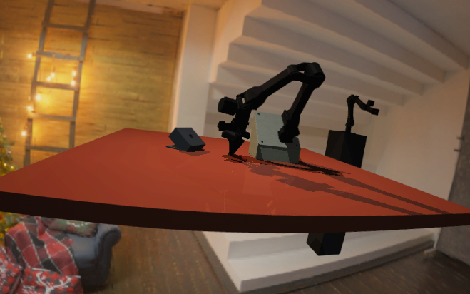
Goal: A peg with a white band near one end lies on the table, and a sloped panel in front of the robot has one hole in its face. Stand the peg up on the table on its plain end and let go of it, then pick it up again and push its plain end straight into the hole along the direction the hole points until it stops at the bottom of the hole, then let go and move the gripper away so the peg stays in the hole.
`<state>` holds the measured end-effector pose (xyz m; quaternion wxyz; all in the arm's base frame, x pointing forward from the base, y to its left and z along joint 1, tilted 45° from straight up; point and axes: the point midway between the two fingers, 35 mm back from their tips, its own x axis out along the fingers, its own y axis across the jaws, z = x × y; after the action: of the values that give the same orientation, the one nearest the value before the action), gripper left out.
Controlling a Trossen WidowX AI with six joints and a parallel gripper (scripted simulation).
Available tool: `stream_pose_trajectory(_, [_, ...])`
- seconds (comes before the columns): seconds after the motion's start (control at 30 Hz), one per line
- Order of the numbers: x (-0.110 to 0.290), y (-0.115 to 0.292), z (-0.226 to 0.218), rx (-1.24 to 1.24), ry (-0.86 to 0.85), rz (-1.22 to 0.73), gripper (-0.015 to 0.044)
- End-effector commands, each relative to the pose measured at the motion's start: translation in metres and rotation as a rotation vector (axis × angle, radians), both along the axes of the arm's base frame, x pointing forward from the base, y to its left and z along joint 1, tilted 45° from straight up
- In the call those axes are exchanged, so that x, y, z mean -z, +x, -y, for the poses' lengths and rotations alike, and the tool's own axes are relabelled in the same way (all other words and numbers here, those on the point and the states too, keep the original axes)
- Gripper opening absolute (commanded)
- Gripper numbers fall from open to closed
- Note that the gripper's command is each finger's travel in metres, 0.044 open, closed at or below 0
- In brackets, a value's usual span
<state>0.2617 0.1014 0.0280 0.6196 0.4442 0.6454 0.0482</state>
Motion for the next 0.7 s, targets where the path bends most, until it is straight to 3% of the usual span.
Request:
stream_pose_trajectory(0.0, [-0.001, -0.003, 0.002, 0.027, -0.022, 0.018, 0.005])
stream_pose_trajectory(0.67, [-0.011, -0.011, 0.005, 0.134, -0.112, 0.121, 0.005])
